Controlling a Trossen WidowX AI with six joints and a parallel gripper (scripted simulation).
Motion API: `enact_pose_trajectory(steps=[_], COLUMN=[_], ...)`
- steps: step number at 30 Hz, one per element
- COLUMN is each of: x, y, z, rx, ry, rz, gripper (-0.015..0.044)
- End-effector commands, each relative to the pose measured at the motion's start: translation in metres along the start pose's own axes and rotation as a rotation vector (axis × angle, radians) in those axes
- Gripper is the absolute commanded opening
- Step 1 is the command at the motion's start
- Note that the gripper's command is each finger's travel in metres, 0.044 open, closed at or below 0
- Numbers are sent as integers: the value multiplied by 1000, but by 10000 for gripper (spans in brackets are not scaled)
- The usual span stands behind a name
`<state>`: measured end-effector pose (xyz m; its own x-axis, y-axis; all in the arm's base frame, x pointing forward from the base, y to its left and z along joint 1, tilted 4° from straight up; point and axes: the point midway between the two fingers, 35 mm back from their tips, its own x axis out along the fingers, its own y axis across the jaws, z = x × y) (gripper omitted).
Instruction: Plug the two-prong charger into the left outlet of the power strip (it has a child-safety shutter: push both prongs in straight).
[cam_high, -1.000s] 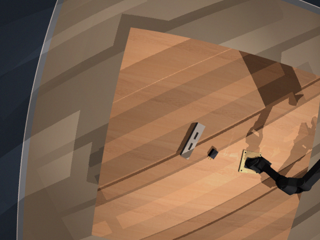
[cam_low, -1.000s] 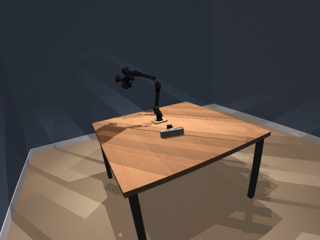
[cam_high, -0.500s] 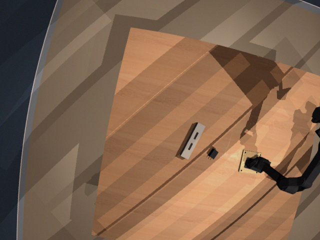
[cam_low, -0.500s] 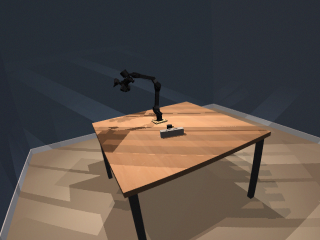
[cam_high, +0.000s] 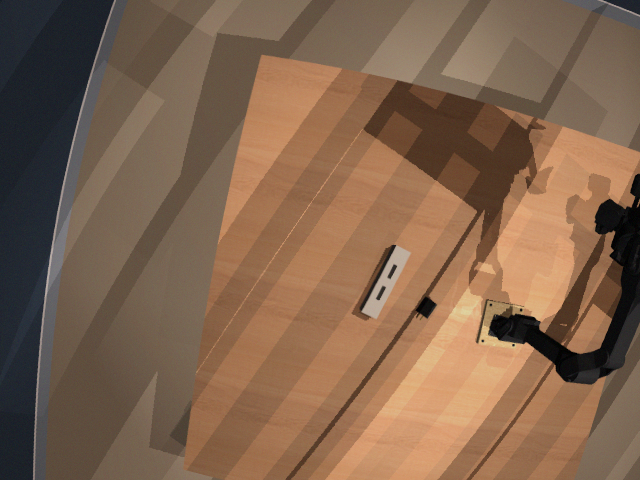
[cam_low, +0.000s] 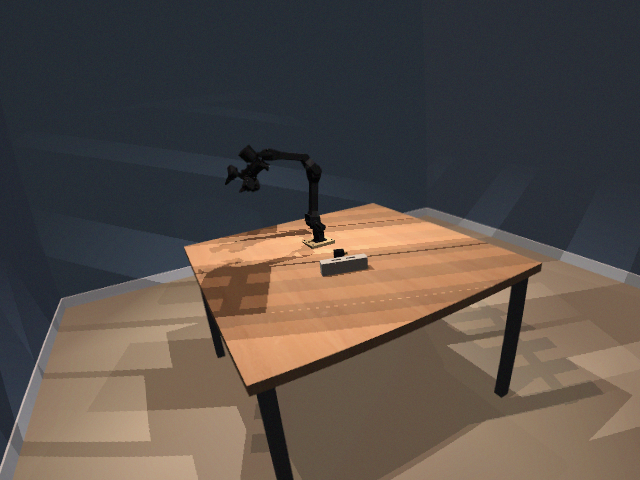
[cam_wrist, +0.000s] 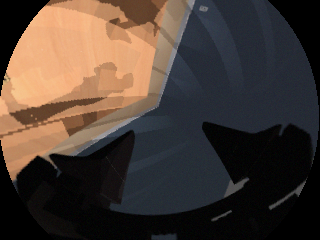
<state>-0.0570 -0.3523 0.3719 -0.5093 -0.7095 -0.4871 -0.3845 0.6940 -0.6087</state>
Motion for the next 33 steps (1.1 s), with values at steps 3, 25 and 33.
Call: enact_pose_trajectory(steps=[3, 25, 33], x=[-2, -33, -51], y=[-4, -5, 2], z=[35, 144, 185], rx=[-26, -88, -137], ry=[-84, -348, -445], rz=[-12, -54, -54], gripper=[440, 440, 440])
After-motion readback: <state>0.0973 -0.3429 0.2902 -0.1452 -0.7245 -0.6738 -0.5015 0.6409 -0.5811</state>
